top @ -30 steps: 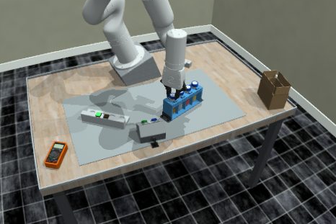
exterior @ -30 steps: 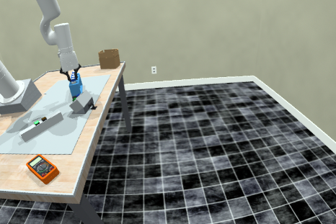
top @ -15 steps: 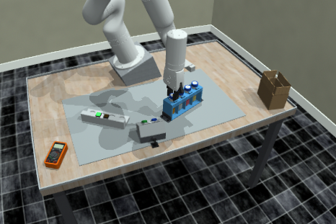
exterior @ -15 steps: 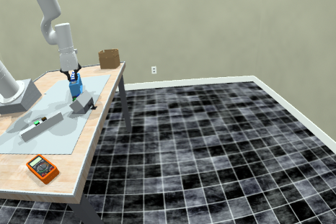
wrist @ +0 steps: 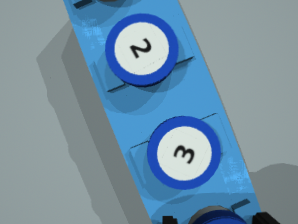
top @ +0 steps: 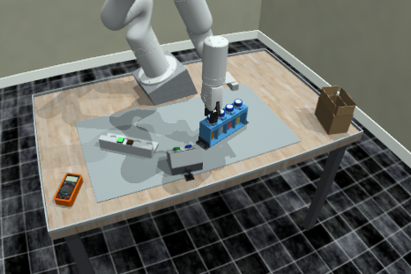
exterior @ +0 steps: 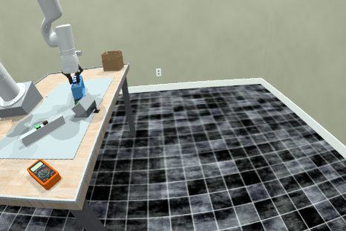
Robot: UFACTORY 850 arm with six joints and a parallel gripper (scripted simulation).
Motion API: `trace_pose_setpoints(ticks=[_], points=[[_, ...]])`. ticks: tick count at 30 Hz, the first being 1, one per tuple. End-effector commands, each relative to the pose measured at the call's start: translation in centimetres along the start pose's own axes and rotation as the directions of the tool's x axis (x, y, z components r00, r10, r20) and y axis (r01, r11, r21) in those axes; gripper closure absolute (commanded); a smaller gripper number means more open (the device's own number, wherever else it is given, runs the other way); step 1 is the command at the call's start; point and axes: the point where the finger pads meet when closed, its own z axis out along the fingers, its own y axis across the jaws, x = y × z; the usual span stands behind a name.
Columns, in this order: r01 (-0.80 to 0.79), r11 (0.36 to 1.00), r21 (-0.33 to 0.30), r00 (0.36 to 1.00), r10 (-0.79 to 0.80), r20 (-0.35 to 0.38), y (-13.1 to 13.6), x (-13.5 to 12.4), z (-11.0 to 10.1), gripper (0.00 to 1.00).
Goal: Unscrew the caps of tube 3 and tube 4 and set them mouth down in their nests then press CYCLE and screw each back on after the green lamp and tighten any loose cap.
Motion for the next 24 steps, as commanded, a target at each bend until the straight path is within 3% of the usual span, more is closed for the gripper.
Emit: trace_pose_setpoints(ticks=[1,10,14,24], points=[[-0.006,1.0,-0.011,1.0,0.006,-0.001,0.27,0.07,-0.18,0.54],[0.034,0.999,-0.011,0.999,-0.034,0.0,0.26,0.07,-0.22,0.54],[0.193,0.981,-0.011,0.981,-0.193,0.001,0.27,0.07,-0.27,0.54],[0.56,0.829,-0.01,0.829,-0.56,0.006,0.27,0.07,-0.27,0.54]])
